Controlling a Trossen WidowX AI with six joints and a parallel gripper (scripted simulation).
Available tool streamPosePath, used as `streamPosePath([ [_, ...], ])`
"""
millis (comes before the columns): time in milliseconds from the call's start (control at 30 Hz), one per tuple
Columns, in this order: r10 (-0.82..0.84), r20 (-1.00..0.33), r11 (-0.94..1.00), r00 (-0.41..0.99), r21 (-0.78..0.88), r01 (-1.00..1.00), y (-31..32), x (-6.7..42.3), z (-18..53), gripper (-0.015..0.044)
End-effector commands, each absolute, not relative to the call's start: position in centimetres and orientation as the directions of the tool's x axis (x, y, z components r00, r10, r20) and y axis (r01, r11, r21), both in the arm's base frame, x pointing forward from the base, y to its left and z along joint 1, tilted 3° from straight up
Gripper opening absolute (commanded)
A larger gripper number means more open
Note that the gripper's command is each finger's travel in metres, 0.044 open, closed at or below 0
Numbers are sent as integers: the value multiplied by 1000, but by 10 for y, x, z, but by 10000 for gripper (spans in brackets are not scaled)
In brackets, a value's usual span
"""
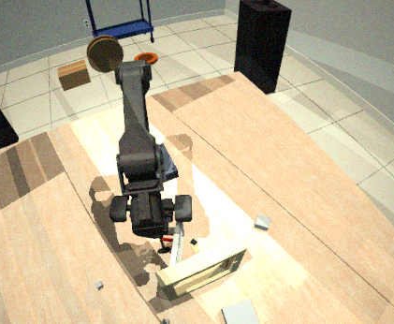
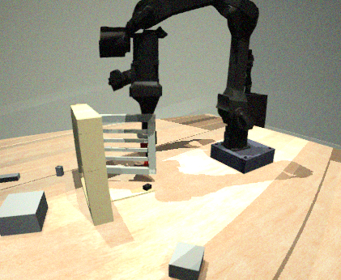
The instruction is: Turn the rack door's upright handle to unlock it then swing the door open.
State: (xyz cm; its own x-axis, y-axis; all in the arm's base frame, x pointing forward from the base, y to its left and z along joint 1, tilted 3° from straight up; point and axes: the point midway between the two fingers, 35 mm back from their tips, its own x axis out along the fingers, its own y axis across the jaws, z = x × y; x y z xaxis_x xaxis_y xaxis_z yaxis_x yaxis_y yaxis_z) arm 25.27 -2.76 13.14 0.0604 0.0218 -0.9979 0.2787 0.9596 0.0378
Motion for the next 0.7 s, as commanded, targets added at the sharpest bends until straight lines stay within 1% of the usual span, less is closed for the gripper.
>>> streamPosePath([
  [0,32,-997,978,66,45,205,-31,254,132,26],
  [667,28,-997,997,66,23,-77,-67,259,131,26],
])
